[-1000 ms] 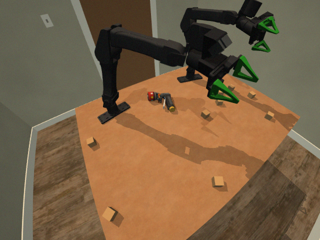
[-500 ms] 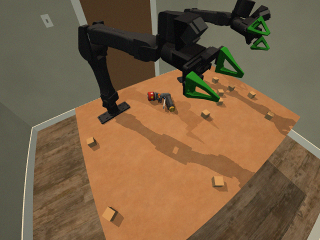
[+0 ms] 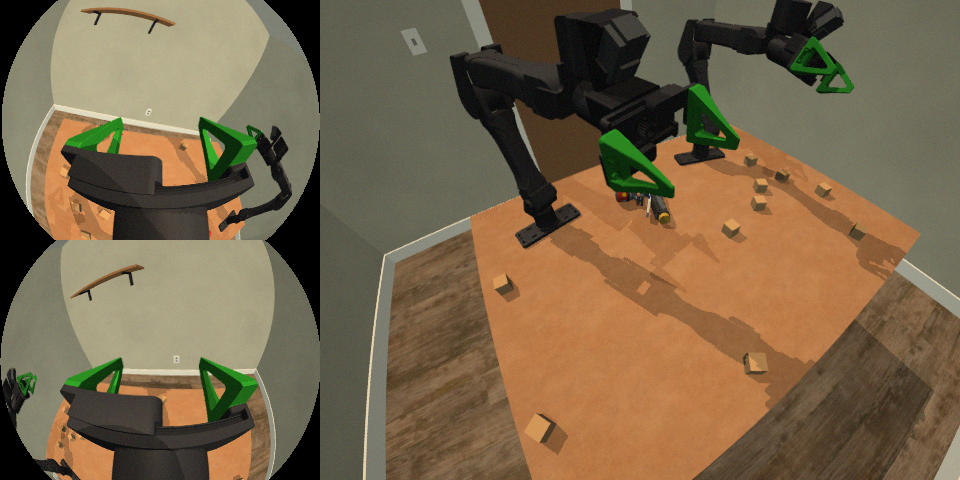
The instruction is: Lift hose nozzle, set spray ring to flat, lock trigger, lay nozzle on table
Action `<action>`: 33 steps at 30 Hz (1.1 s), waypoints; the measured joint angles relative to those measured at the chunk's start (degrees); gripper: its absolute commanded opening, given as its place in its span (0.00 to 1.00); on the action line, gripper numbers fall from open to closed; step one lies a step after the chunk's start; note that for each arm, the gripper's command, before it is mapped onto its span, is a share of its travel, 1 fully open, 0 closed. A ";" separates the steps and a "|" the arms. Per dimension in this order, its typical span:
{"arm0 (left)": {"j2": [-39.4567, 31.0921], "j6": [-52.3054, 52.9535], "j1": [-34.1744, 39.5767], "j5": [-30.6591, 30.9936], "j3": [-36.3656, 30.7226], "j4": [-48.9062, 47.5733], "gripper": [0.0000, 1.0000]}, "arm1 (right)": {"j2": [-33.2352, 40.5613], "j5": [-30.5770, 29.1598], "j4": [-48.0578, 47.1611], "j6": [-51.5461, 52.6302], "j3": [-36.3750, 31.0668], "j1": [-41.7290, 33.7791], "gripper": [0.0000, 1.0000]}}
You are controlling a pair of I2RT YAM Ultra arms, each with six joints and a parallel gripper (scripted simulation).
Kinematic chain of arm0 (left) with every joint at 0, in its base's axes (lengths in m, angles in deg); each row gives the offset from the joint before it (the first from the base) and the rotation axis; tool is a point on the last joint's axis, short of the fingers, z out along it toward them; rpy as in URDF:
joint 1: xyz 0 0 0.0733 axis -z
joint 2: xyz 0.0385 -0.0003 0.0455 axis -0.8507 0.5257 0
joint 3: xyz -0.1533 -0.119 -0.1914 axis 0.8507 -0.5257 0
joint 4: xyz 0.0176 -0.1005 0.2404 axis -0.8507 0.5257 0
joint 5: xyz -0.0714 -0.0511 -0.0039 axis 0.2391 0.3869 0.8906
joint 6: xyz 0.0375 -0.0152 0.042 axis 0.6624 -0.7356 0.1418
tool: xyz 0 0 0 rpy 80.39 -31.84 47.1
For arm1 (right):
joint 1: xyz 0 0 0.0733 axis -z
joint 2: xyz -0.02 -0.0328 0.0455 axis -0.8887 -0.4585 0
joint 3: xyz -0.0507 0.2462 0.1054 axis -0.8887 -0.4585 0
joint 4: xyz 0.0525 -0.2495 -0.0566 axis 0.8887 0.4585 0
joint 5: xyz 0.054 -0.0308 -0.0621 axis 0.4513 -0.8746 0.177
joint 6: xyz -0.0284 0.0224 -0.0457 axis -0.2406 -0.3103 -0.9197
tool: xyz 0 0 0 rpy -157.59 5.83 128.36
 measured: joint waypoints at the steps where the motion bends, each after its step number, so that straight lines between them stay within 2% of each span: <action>1: -0.37 1.42 0.83 -0.63 -0.33 -0.33 1.00 | 1.27 0.81 0.22 -0.57 -0.94 0.83 1.00; 18: -4.90 22.03 12.41 -10.01 -5.01 -5.55 1.00 | 19.10 13.20 2.62 -8.52 -13.33 12.68 1.00; 33: -5.22 22.93 12.76 -10.38 -5.09 -6.29 1.00 | 20.09 13.86 1.88 -8.63 -13.42 13.07 1.00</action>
